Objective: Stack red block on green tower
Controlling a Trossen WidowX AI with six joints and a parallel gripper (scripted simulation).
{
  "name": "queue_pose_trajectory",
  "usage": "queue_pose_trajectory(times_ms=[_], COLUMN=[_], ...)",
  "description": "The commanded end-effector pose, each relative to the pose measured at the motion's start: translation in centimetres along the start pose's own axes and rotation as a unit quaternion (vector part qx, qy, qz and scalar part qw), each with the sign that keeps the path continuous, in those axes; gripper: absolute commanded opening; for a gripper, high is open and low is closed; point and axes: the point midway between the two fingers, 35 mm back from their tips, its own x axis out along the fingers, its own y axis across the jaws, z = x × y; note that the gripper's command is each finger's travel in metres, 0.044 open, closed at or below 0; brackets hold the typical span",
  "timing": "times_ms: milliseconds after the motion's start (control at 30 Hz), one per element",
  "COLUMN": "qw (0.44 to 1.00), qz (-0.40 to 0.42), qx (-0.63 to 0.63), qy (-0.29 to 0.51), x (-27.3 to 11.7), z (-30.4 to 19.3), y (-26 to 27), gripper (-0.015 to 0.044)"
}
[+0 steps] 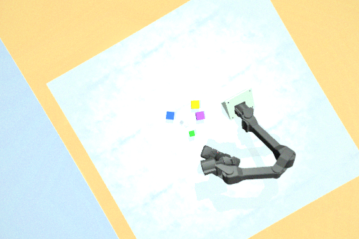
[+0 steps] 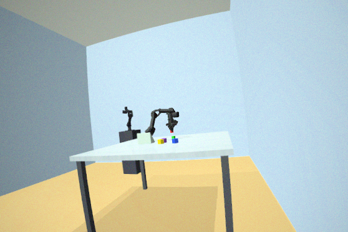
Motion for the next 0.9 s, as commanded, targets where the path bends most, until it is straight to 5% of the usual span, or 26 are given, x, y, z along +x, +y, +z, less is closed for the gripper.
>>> queue_pose_trajectory(times_ms=[0, 433, 867], qw=[1.0, 1.0, 1.0], qz=[-0.004, -0.013, -0.014], qx=[-0.005, 0.007, 0.002], qy=[0.0, -0.008, -0.001], x=[-1.8, -4.0, -4.4], z=[0.1, -0.1, -1.2], y=[-0.1, -0.3, -7.1], gripper=[0.0, 0.0, 0.0])
